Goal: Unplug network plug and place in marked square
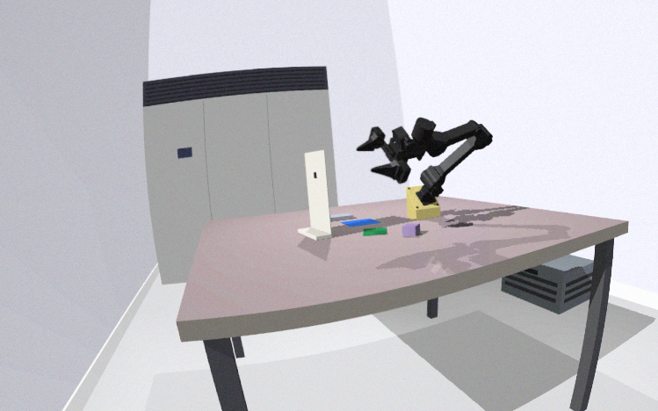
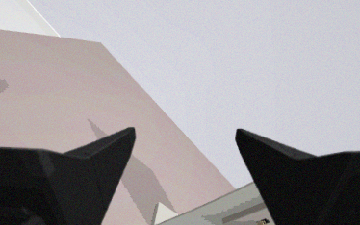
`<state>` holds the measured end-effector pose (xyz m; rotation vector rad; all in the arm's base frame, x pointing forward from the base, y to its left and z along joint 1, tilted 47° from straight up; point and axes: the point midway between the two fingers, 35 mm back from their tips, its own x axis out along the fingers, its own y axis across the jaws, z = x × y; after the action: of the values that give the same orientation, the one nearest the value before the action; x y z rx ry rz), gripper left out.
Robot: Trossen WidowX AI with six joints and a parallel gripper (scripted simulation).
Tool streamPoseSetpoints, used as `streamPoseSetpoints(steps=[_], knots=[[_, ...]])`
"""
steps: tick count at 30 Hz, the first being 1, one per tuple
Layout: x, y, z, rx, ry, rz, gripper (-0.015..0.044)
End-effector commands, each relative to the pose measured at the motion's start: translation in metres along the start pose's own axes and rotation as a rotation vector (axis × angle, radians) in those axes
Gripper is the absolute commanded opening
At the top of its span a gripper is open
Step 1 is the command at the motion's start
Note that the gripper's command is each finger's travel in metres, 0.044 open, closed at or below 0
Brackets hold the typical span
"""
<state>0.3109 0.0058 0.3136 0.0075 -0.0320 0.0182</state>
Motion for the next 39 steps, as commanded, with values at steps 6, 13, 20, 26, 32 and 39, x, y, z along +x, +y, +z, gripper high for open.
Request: streamPoseSetpoints(steps=[6, 13, 20, 26, 32, 39], knots=[[0.014, -0.012, -0.021, -0.075, 0.009, -0.025, 0.0243], [0.028, -0.033, -0.055, -0.190, 0.027, -0.063, 0.0156], [0.034, -0.054, -0.089, -0.303, 0.050, -0.099, 0.0156], [0.033, -0.072, -0.117, -0.399, 0.072, -0.128, 0.0156], [0.025, -0.089, -0.143, -0.494, 0.098, -0.155, 0.0156], [0.011, -0.105, -0.171, -0.603, 0.131, -0.185, 0.0156]])
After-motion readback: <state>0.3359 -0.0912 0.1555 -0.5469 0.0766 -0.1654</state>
